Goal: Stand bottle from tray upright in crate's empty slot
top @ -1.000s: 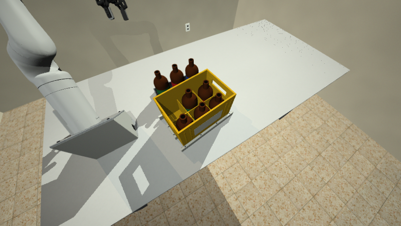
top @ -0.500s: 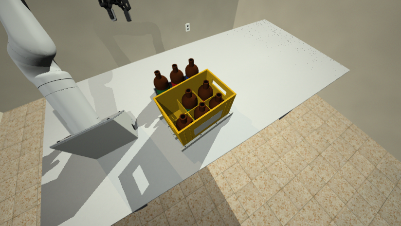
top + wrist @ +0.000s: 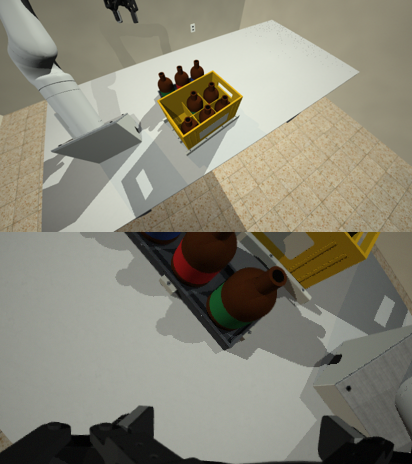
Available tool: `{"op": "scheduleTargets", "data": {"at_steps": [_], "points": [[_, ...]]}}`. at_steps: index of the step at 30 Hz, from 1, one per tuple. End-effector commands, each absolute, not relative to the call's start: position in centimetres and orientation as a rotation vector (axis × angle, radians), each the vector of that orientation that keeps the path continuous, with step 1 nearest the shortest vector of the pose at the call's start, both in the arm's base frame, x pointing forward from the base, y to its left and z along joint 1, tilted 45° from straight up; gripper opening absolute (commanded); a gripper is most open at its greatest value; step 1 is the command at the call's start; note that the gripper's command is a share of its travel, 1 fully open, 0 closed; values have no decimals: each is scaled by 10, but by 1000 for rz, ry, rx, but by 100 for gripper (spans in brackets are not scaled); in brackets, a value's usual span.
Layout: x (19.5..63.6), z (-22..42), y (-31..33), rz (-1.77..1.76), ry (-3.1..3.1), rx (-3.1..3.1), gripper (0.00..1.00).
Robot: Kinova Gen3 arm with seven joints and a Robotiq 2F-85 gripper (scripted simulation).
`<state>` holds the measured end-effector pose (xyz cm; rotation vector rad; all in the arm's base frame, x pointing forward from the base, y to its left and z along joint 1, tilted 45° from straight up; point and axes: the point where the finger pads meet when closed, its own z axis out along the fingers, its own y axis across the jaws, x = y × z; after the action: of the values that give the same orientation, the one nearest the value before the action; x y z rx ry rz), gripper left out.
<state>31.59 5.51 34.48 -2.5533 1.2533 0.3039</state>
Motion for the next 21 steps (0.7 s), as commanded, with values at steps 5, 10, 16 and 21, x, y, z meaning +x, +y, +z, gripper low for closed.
{"op": "scheduleTargets", "data": {"at_steps": [5,10,16,21], "points": [[322,339,51,343,1292,-2528,100],[322,339,51,343,1292,-2528,100],[329,332,47,379,1345,-2491,100],[329,332,47,379,1345,-2491,100]]}}
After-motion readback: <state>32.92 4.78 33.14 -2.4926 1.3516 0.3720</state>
